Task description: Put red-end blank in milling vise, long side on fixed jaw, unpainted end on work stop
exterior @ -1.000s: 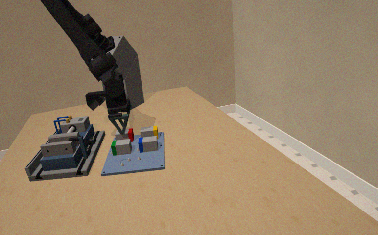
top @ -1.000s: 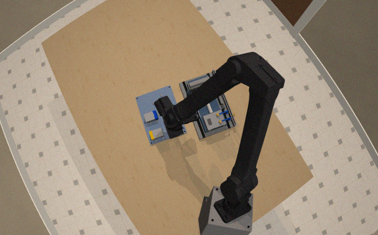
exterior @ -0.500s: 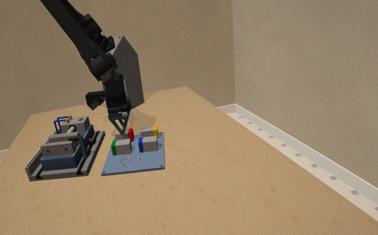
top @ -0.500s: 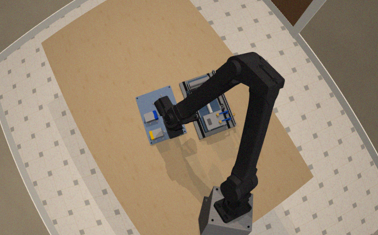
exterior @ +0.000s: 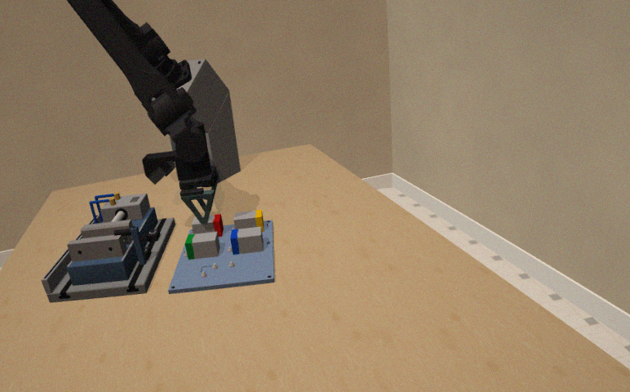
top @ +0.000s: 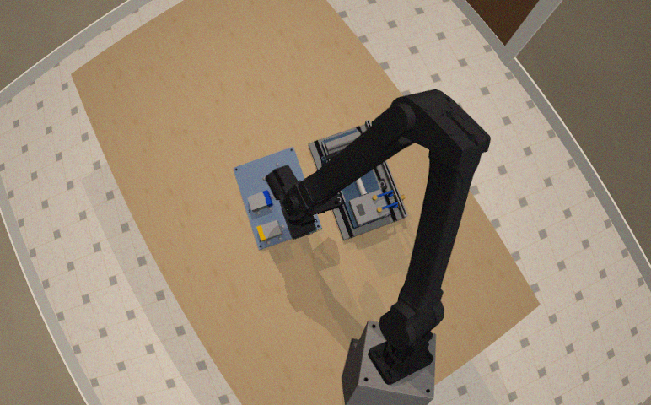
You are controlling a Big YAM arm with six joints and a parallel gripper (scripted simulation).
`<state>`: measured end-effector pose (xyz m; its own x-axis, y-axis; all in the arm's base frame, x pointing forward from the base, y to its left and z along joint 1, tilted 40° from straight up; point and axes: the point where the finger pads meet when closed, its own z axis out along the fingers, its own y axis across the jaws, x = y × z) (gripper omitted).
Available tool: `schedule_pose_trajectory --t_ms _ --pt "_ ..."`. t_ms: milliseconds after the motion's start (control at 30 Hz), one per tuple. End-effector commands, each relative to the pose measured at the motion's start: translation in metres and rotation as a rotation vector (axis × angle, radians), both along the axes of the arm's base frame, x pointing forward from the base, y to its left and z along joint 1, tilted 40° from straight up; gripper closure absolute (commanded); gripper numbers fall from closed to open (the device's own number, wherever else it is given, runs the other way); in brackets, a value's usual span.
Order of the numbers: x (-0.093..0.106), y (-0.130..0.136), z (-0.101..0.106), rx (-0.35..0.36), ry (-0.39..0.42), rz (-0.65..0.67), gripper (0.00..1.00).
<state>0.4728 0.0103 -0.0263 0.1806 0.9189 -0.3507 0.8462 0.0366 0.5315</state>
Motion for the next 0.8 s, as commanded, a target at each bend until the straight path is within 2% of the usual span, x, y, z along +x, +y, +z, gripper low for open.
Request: schedule_pose_trajectory --t_ms 0,767 --pt "0.0057 -0.0044 -0.0001 0.002 -0.011 -0.005 0.36" --pt "0.0094 -0.0074 -0.0056 0.001 -0.008 -0.006 0.36"
